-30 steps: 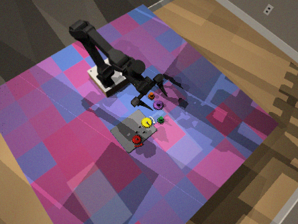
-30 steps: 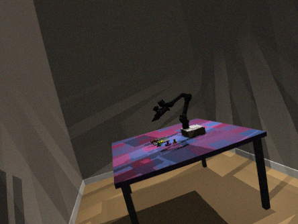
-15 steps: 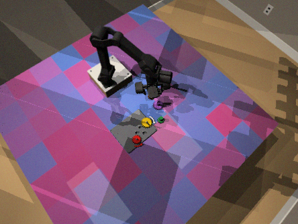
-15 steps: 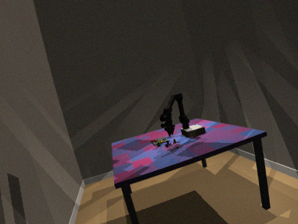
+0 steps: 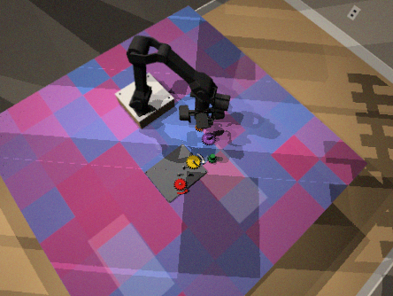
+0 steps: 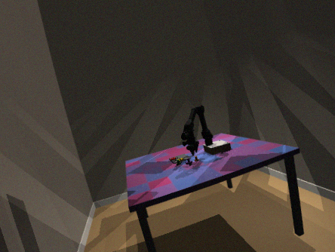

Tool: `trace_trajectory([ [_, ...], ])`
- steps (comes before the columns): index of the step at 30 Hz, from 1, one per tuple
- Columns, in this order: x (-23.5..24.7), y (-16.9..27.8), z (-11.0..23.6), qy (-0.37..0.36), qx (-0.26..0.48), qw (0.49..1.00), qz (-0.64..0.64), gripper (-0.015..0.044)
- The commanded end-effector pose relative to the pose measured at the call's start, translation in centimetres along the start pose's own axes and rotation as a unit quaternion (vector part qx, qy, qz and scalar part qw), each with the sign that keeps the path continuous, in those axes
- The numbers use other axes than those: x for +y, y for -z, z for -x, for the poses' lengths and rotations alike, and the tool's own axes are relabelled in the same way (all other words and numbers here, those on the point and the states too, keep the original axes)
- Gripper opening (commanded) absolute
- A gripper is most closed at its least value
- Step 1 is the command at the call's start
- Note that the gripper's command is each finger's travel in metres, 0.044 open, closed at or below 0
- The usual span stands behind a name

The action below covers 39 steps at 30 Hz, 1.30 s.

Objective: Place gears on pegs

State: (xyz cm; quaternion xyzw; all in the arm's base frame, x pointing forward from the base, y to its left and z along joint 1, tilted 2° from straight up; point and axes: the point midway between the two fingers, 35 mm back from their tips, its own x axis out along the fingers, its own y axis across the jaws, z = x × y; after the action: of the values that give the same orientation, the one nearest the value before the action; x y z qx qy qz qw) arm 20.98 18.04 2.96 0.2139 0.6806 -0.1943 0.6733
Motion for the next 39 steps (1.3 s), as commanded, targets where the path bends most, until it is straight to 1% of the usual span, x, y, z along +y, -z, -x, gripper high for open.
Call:
trace_trajectory([
  [1, -0.2, 0.2, -0.7, 0.004, 0.004, 1.0, -0.003, 0.044],
  [19, -0.3, 0.2, -3.4, 0.005, 0.004, 1.0, -0.003, 0.044],
  [27, -0.3, 0.2, -3.5, 0.005, 0.004, 1.0, -0.003, 0.044],
  [39, -0.3, 0.2, -3.5, 0.005, 0.004, 1.0, -0.003, 0.0125],
])
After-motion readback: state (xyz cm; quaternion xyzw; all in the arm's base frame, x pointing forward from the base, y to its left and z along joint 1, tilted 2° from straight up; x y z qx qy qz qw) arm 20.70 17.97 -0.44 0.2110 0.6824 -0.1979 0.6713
